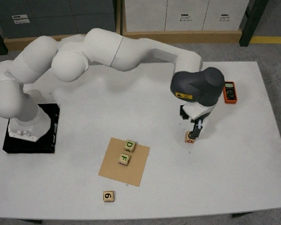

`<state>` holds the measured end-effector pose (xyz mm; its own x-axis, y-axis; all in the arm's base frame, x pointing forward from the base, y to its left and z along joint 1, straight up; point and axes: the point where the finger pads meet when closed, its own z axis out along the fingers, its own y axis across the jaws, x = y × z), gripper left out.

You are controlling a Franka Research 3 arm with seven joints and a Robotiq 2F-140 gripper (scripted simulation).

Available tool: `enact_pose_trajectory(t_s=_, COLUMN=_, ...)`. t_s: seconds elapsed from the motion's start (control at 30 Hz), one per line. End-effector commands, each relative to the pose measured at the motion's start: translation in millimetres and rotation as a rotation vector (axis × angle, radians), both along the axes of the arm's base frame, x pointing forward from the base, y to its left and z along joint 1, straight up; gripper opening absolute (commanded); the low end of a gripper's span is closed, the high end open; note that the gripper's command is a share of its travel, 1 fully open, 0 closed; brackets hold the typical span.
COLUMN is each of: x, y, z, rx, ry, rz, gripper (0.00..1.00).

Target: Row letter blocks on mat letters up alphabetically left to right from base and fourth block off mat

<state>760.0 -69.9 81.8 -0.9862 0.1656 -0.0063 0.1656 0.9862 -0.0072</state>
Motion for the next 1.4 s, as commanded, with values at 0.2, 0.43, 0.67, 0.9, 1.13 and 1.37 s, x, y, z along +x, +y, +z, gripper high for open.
enact_pose_trajectory(t_s=0.2, x=0.1, y=1.0, z=0.3, rx=0.002, ry=0.001, rz=-0.012, gripper=0.55)
enact_pose_trajectory(t_s=0.43, x=0.1, y=1.0, z=0.3, rx=0.002, ry=0.001, rz=-0.012, gripper=0.55)
enact_pose_trajectory(t_s=0.67, x=0.1, y=1.0, z=-1.7, rx=0.002, ry=0.001, rz=-0.012, gripper=0.55)
enact_pose_trajectory(t_s=0.9, x=0.2, y=0.9, z=-5.6, rx=0.002, ry=0.001, rz=-0.012, gripper=0.55)
enact_pose_trajectory(t_s=1.13, x=0.5, y=0.9, z=-14.5, rx=0.002, ry=0.001, rz=-0.012, gripper=0.55)
enact_pose_trajectory(t_s=1.37, x=0.8, y=0.8, z=-22.3, rx=0.002, ry=0.001, rz=-0.012, gripper=0.55)
